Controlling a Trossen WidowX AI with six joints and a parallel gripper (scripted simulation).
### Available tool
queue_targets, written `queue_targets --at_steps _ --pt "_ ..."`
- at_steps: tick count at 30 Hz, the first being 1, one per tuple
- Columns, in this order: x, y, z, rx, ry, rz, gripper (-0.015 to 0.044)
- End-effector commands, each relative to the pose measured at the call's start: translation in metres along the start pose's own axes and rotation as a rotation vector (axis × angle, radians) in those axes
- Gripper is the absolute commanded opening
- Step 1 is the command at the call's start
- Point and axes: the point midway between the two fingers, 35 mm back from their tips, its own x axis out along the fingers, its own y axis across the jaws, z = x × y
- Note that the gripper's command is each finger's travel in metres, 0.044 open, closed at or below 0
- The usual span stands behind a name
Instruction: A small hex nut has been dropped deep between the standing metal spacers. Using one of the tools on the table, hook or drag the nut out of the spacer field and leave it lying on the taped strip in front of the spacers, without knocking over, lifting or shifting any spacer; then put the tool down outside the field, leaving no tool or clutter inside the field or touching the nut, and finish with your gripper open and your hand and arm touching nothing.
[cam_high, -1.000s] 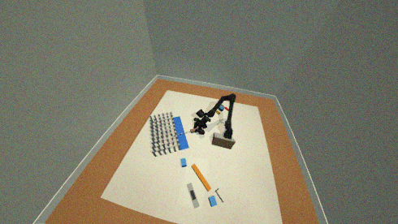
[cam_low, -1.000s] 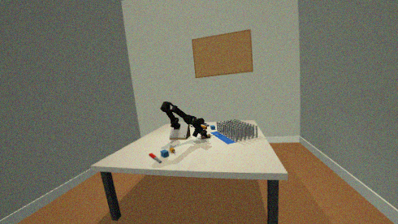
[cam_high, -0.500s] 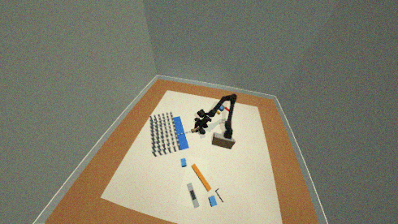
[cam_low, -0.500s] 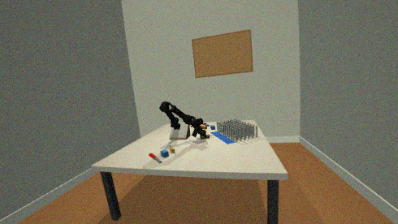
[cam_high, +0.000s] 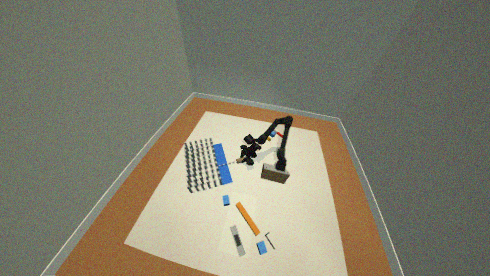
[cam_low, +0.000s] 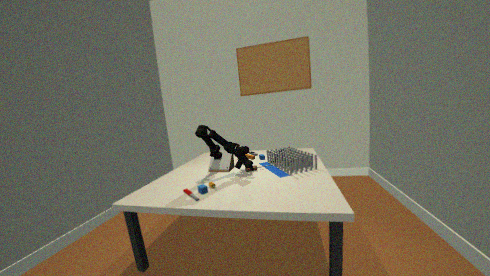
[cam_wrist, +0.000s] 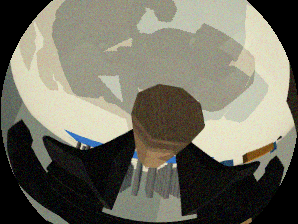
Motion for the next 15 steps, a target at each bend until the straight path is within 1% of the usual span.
queue_targets --at_steps 1,15 --pt "-0.0016 -0.0018 0.0014 -0.006 0.007 -0.006 0.0000" --pt "-0.0055 -0.0017 0.0076 -0.006 0.007 -0.007 0.0000"
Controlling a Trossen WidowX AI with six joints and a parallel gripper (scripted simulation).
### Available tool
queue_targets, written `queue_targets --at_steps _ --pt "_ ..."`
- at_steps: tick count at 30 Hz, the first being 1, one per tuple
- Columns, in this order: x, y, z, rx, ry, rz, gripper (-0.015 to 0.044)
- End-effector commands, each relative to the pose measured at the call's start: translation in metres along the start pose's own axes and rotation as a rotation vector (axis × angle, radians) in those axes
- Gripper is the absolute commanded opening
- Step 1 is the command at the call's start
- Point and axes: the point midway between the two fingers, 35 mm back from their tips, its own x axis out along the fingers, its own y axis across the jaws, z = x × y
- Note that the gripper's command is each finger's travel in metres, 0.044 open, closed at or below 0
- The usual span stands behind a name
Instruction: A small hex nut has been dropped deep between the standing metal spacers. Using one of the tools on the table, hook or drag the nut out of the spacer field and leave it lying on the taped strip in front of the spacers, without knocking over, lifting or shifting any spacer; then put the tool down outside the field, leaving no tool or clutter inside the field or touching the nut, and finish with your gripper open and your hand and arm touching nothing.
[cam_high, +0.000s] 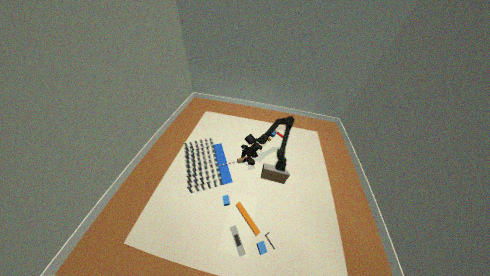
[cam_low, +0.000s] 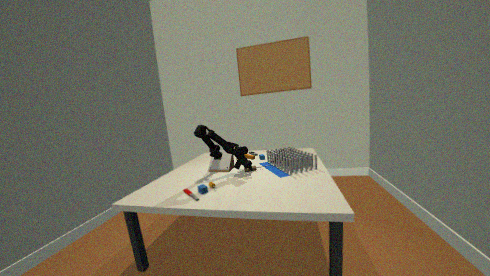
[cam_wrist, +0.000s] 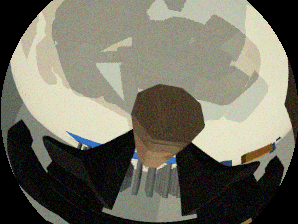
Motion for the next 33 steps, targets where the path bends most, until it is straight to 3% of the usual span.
queue_targets --at_steps 1,33 --pt "-0.002 -0.002 0.001 -0.006 0.007 -0.006 0.0000" --pt "-0.012 -0.001 0.006 -0.005 0.007 -0.006 0.0000"
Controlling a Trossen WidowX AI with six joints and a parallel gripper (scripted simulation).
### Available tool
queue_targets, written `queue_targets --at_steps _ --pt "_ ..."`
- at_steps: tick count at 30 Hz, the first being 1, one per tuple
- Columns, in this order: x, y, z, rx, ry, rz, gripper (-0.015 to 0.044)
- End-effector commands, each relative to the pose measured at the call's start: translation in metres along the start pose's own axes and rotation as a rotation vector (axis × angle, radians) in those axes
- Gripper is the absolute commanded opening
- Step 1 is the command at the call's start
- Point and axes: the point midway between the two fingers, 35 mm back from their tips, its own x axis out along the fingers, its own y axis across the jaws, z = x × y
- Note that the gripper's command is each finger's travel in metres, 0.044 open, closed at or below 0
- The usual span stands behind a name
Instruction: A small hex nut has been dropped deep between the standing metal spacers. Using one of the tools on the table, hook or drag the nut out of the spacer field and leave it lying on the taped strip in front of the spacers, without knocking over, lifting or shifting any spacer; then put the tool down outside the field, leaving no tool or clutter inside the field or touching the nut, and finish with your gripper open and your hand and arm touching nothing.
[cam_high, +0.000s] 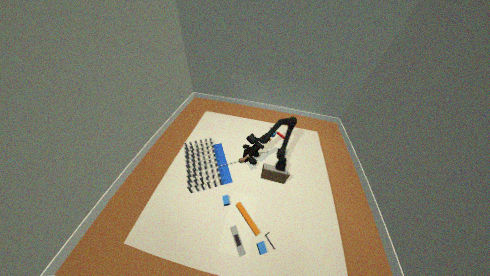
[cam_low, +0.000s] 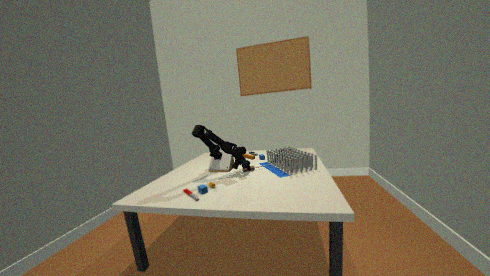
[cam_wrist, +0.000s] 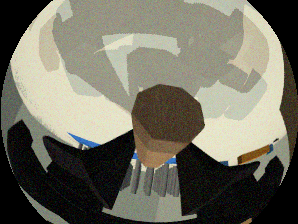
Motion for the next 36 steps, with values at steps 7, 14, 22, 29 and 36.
queue_targets --at_steps 7,14,22,29,36 --pt "-0.006 0.003 -0.008 0.005 0.009 0.004 0.0000" --pt "-0.010 0.004 -0.011 0.007 0.009 0.005 0.0000" --pt "-0.017 0.004 -0.008 0.007 0.009 0.005 0.0000" --pt "-0.030 0.002 0.006 0.003 0.009 0.003 0.0000" --pt "-0.042 -0.001 0.017 0.000 0.008 0.000 0.0000"
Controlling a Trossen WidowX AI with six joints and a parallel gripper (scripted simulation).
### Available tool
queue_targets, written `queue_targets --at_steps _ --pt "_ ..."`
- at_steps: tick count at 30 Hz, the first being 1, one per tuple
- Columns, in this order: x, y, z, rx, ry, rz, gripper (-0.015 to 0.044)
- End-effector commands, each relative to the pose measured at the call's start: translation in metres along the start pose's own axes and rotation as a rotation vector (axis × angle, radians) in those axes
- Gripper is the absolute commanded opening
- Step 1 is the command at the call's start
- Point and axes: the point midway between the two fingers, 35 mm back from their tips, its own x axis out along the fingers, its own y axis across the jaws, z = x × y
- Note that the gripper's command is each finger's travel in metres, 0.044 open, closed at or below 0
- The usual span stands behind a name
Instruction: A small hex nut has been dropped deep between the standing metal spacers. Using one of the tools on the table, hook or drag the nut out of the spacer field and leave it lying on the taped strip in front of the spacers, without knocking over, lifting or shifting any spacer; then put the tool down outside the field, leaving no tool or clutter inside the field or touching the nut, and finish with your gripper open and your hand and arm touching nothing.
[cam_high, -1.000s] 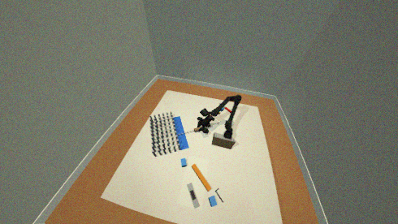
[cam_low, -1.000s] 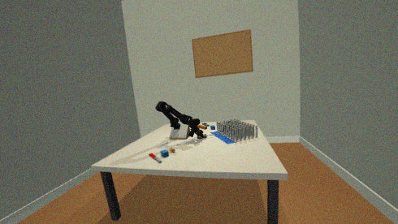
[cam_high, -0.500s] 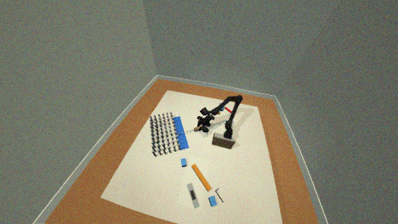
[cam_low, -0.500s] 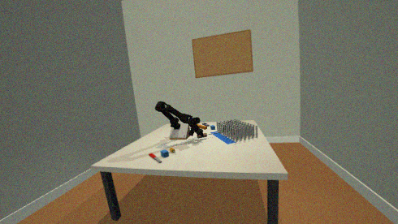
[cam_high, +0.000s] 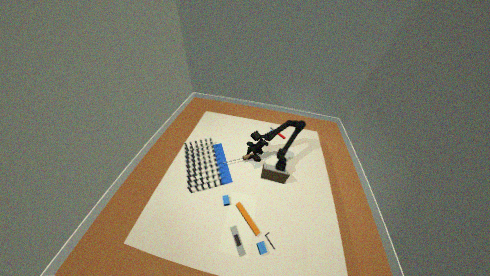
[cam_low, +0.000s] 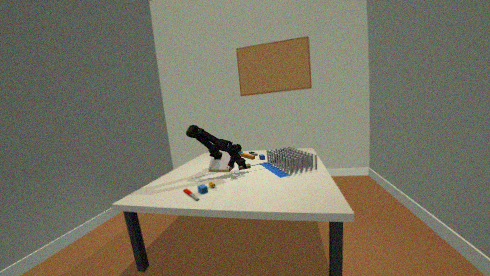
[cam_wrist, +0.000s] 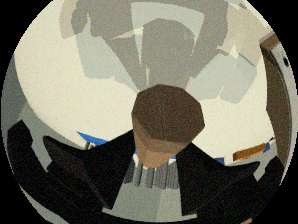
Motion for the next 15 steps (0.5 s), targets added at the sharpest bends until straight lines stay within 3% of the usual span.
queue_targets --at_steps 1,15 --pt "-0.005 -0.003 0.002 -0.007 0.009 -0.009 0.0000" --pt "-0.042 0.003 -0.037 0.005 0.007 -0.027 0.0000"
